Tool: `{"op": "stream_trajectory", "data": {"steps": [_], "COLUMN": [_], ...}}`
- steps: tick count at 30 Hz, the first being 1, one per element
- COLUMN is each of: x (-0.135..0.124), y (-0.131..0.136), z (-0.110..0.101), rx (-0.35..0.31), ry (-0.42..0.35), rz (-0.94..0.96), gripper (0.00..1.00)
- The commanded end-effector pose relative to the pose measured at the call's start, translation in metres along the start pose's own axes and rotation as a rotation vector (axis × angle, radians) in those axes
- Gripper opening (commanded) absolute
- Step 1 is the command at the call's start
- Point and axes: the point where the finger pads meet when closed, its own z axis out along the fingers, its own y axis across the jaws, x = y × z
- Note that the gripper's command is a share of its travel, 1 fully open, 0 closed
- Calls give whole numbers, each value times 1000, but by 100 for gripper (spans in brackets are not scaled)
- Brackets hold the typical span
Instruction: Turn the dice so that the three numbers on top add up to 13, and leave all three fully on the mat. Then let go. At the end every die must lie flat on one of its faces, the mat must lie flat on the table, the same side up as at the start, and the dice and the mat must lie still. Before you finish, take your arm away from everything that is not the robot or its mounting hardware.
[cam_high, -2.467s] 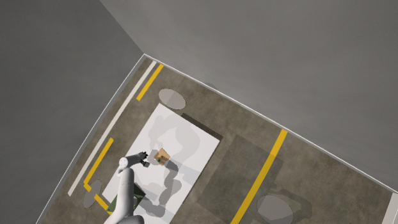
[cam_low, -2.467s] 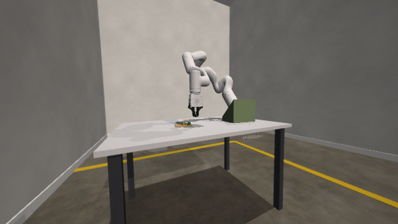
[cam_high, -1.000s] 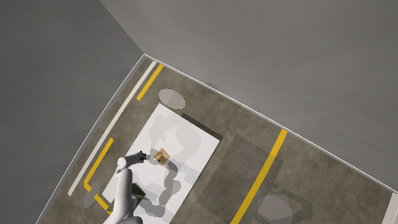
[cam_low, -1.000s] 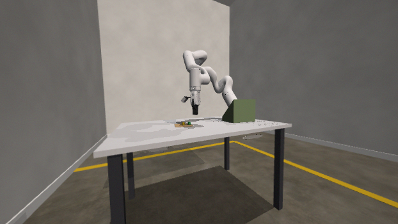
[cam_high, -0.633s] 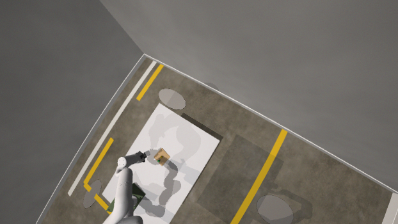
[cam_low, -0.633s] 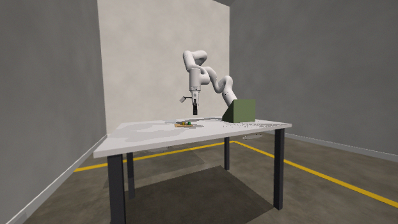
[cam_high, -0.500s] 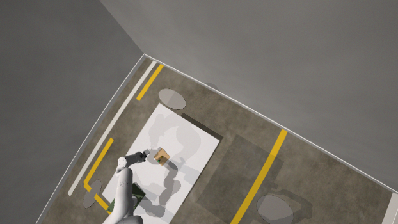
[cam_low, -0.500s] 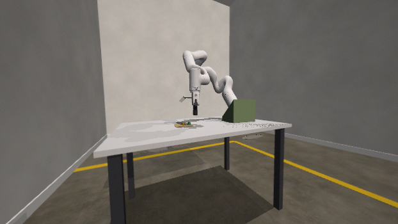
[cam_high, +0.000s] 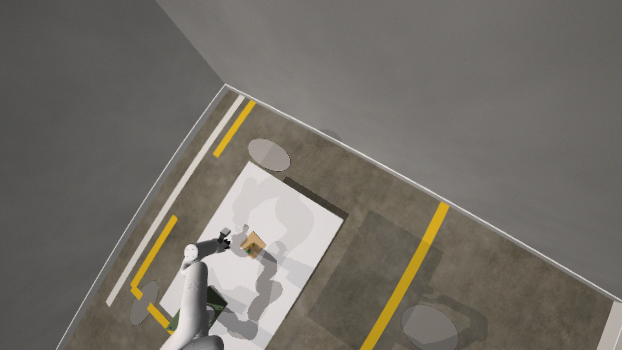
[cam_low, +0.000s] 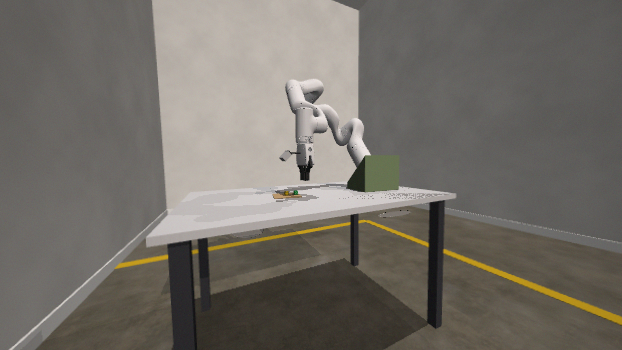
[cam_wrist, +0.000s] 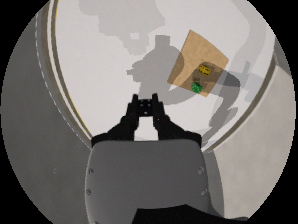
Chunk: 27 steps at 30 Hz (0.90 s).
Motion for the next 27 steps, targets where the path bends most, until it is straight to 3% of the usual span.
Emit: {"op": "stream_trajectory", "data": {"steps": [1, 11, 18, 20, 24, 27], "x": [1, 2, 0, 0, -2, -2], "y": [0, 0, 1, 1, 1, 0], "z": [0, 0, -1, -1, -1, -1], "rx": [2, 0, 5, 5, 12, 17], "ry": [-11, 19, 189, 189, 332, 375], "rz": [-80, -81, -81, -81, -81, -81], "gripper": [15, 15, 15, 15, 15, 15]}}
